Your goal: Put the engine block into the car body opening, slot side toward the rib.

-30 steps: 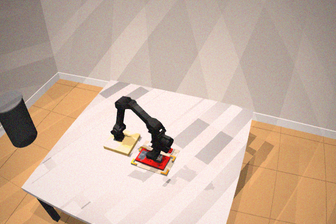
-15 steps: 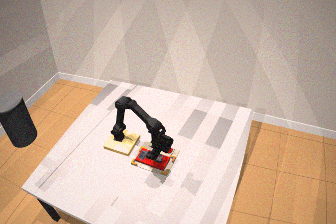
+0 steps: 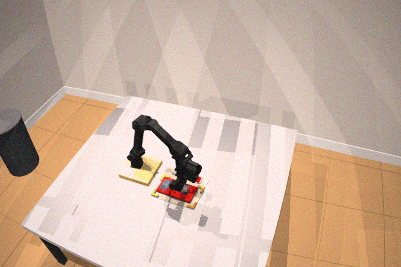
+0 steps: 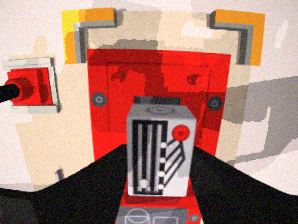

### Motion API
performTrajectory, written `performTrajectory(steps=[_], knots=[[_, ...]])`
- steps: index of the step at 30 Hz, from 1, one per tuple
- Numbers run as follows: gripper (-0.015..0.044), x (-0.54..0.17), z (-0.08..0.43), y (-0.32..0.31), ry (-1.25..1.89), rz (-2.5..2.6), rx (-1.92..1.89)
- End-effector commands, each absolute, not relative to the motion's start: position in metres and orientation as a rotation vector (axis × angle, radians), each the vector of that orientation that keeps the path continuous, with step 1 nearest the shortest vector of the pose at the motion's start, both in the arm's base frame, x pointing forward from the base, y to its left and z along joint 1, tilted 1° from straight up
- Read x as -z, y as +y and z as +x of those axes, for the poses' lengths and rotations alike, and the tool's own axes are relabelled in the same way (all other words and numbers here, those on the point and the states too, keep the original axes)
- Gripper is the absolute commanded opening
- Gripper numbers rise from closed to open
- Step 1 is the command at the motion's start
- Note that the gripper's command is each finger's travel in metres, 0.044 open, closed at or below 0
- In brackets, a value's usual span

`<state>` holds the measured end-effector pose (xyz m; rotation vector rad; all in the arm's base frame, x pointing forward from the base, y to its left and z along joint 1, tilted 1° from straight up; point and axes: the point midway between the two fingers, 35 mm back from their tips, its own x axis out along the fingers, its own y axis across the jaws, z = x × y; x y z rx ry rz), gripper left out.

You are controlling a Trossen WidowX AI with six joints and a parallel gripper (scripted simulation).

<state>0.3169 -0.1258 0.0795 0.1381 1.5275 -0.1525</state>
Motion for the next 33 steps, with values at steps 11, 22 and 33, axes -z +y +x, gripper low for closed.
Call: performTrajectory(steps=[11,22,33], knots=[[0.0158,-0.0771,0.317,-0.1267,1.528,0.14,0.16],[0.0158,-0.0756,0.317,-0.1267,1.527,0.143,0.163],[0.0158,-0.0742,0.3171,-0.1267,1.528,0.14,0.16]])
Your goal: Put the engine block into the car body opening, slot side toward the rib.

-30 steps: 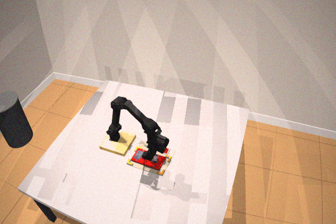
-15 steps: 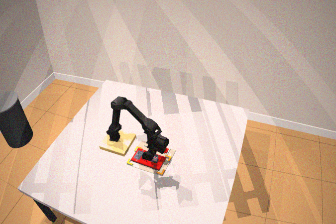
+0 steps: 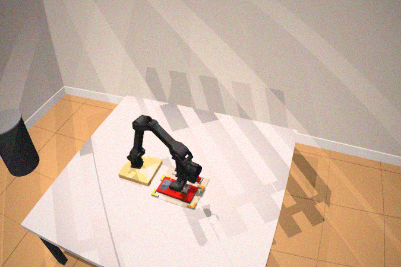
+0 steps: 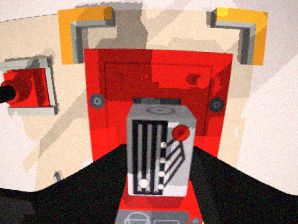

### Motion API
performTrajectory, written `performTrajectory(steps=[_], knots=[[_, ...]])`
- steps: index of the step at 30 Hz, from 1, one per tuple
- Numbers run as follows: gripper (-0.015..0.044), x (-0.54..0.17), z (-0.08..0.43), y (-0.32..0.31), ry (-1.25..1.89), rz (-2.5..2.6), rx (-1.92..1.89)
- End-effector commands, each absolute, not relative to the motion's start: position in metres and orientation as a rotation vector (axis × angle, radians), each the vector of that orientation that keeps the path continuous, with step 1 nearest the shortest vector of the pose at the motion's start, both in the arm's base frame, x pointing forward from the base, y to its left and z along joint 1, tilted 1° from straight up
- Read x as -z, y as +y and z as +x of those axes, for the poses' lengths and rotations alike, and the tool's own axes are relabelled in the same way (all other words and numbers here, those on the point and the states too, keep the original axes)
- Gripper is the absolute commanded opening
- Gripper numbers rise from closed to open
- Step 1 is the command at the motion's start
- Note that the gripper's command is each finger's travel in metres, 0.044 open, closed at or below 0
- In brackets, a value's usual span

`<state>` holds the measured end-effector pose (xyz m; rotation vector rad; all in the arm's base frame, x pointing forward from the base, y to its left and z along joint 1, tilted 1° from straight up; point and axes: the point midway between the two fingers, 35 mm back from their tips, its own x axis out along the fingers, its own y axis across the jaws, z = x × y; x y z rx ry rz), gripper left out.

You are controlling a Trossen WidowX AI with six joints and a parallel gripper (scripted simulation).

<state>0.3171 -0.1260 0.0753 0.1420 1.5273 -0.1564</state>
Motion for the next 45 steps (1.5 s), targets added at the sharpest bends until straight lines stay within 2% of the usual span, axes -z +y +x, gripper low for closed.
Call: performTrajectory(steps=[1,45], knots=[[0.0158,-0.0741,0.3171,-0.1267,1.528,0.139,0.159],[0.0158,-0.0684,0.3172,-0.1268,1.528,0.136,0.157]])
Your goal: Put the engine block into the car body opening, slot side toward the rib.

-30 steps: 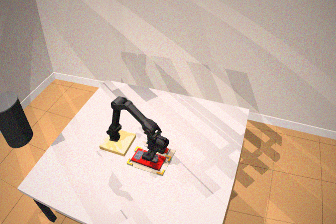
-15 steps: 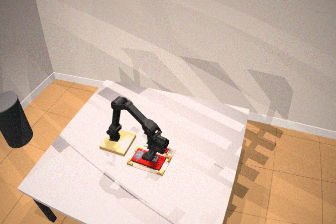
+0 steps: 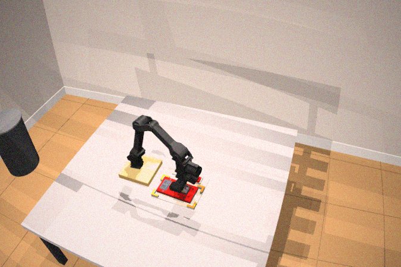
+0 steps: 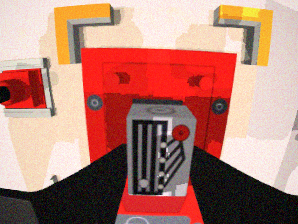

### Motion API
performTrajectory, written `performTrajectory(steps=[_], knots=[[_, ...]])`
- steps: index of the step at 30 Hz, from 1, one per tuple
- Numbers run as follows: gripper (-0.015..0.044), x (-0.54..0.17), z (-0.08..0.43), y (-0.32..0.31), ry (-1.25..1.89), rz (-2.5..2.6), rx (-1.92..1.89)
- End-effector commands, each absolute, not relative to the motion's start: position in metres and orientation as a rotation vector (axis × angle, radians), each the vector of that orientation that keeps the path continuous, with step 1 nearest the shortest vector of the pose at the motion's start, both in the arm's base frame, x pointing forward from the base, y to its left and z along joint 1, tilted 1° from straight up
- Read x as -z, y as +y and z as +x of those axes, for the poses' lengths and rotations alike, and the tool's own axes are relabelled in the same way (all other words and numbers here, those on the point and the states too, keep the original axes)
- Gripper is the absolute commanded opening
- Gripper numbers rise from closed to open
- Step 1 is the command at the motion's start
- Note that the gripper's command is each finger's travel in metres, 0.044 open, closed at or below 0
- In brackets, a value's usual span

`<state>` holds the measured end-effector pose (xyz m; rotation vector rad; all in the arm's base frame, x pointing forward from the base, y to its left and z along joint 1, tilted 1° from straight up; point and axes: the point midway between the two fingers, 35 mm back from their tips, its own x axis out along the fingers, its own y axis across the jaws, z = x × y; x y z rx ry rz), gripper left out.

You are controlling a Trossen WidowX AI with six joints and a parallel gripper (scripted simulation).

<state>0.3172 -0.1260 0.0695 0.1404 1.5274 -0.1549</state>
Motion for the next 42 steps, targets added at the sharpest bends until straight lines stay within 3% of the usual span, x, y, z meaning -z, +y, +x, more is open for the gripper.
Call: performTrajectory(steps=[1,42], knots=[[0.0158,-0.0683,0.3172,-0.1268,1.528,0.137,0.157],[0.0158,-0.0631,0.3172,-0.1267,1.528,0.142,0.162]])
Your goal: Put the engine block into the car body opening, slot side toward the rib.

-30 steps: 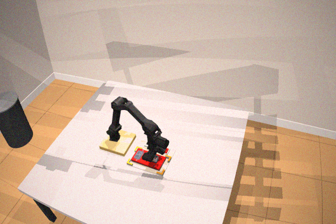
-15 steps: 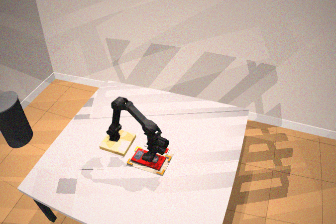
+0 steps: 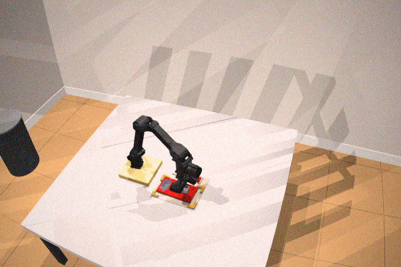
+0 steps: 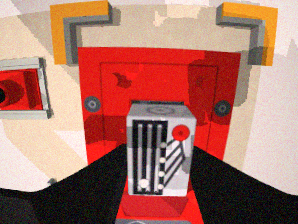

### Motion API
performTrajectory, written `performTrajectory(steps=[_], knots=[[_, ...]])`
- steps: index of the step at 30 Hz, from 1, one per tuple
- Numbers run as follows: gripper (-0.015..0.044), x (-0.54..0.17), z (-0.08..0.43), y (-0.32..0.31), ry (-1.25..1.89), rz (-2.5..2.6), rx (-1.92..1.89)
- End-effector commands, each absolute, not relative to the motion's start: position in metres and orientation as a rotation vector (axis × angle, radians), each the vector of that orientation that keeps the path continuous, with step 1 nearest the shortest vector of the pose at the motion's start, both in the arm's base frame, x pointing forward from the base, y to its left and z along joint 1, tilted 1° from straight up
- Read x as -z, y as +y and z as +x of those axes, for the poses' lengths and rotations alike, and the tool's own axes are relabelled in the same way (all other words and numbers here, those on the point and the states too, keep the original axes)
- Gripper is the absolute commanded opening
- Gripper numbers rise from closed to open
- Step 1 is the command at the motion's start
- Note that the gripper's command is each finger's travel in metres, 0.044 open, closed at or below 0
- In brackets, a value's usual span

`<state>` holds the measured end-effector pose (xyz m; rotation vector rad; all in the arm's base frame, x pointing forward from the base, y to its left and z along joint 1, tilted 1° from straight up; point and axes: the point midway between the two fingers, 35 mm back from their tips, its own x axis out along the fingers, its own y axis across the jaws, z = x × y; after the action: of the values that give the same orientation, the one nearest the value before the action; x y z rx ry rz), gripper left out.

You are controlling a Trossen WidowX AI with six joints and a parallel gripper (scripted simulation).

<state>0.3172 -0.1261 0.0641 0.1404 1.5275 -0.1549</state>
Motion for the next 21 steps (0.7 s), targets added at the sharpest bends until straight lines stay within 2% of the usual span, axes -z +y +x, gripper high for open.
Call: performTrajectory(steps=[1,21], knots=[[0.0158,-0.063,0.3172,-0.1267,1.528,0.142,0.162],[0.0158,-0.0607,0.3173,-0.1268,1.527,0.142,0.162]])
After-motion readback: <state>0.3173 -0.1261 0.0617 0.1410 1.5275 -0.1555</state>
